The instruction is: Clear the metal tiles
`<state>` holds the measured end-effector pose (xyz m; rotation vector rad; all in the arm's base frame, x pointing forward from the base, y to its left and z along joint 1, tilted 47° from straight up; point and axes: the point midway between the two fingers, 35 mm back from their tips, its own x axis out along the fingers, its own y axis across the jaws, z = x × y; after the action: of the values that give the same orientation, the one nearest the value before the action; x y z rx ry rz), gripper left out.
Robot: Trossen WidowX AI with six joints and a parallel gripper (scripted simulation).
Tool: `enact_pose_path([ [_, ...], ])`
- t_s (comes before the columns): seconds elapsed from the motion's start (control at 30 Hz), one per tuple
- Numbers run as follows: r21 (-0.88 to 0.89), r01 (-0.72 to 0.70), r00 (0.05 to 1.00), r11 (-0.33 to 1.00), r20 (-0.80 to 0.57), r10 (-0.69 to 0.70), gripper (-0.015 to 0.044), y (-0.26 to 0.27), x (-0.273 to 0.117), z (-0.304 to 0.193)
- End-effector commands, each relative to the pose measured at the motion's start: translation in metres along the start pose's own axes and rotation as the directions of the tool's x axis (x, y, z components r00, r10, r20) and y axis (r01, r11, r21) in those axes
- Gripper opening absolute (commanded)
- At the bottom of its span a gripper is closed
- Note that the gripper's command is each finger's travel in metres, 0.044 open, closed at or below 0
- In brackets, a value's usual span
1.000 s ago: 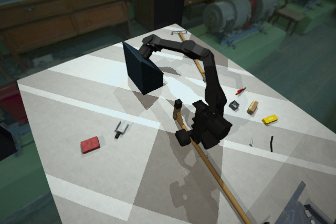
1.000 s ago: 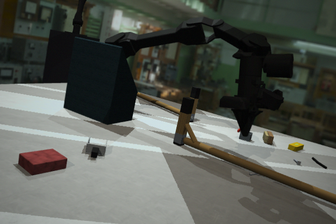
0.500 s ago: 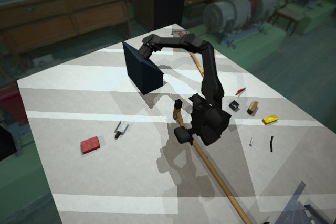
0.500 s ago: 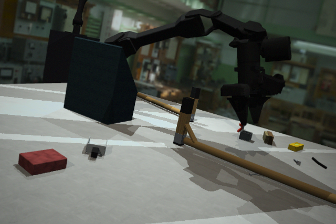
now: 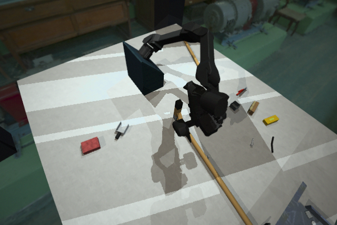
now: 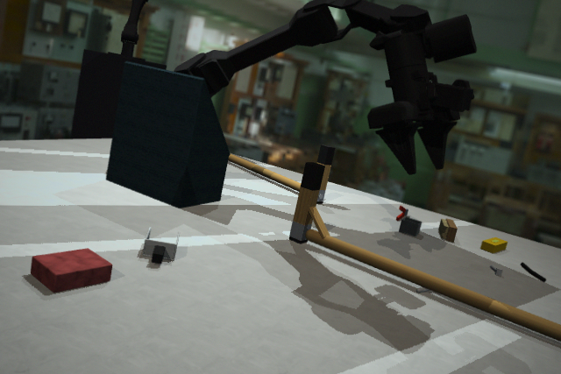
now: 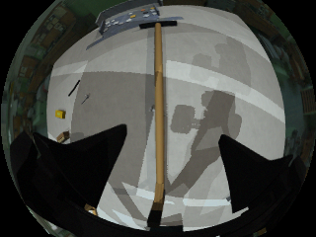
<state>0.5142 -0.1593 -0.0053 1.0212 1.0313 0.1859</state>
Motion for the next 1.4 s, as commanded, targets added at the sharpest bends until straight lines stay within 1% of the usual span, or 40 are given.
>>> enact_pose_path([
  [0.0,0.002,-0.023,0.999,1.0,0.046,0.022,0.044,0.002,-0.02,0.004],
  [0.67,-0.013,-0.088,0.97,0.996,0.226,0.089,0.044,-0.003,-0.092,0.01],
  [1.37,-0.055,-0.135,0.907,0.989,0.394,0.145,0.044,-0.007,-0.164,-0.005],
])
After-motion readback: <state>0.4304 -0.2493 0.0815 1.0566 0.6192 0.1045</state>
